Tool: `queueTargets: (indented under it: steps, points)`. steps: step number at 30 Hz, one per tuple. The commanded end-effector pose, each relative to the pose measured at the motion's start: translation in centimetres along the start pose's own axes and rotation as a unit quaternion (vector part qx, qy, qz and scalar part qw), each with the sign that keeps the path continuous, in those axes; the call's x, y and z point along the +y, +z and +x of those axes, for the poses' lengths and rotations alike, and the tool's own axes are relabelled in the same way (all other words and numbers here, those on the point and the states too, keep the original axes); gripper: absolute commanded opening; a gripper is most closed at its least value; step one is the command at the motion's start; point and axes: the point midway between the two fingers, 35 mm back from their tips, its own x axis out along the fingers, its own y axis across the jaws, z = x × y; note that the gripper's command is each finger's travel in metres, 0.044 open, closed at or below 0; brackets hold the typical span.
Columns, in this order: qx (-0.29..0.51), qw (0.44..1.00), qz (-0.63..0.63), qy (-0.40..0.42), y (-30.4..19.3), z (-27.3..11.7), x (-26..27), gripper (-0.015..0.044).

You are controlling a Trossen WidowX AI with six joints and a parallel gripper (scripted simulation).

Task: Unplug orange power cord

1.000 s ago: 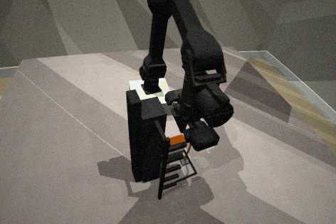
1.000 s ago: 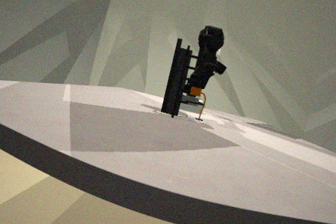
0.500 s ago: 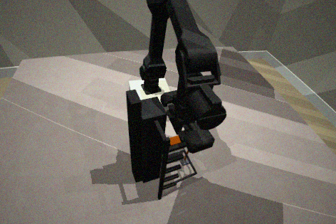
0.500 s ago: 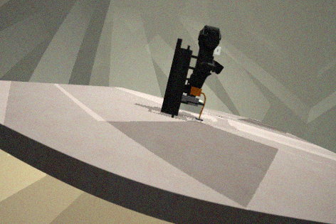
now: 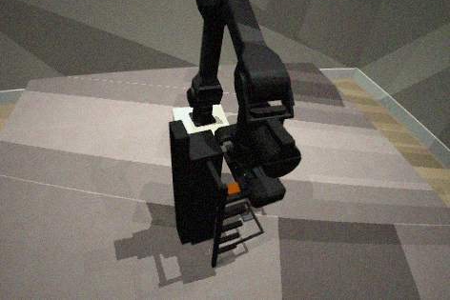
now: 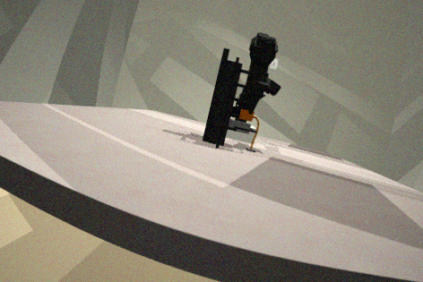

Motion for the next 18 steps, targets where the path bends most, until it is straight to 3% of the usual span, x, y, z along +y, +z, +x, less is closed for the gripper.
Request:
queueTargets:
  steps: [1,6,18]
  points:
    - [0.000,1.000,0.001,-0.001,0.0,0.0,-0.1,0.0035]
    - [0.000,1.000,0.001,-0.001,0.0,0.0,-0.1,0.0002]
    - [0.000,1.000,0.000,-0.001,1.5,0.0,-0.2,0.0000]
